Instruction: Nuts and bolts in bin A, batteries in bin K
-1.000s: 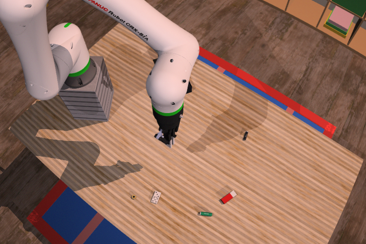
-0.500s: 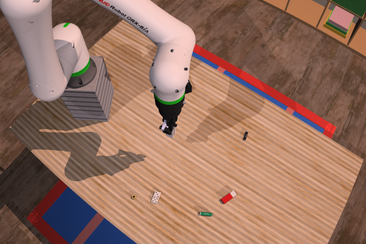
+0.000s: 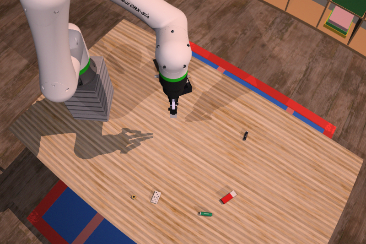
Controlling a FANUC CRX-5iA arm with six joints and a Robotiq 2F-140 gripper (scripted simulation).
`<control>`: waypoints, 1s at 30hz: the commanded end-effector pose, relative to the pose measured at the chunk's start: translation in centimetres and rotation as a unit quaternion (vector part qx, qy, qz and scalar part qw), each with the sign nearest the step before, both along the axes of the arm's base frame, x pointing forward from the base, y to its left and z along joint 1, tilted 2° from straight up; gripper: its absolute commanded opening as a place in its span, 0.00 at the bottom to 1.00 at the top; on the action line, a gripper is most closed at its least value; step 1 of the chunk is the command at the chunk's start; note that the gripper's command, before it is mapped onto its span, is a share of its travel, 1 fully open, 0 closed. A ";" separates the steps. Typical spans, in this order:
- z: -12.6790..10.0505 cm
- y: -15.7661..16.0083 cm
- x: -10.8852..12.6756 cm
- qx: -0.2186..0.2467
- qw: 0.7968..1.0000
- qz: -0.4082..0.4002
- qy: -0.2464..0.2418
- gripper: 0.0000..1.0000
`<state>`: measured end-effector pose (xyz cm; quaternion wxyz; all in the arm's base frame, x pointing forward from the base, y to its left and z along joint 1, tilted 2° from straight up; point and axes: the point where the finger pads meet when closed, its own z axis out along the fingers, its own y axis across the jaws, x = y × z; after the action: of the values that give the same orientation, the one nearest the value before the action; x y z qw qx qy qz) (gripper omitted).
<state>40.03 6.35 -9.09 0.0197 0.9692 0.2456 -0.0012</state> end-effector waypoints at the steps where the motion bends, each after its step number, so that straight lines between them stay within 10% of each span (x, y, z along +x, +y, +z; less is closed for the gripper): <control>1: -1.6 4.4 -1.5 -0.001 0.997 0.078 0.002 0.15; 18: -5.5 15.4 -6.0 -0.003 0.951 0.308 0.007 0.15; 30: -7.9 21.9 -8.6 -0.003 0.951 0.309 0.007 0.15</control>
<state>32.23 25.81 -15.94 0.0185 0.8453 0.5339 -0.0033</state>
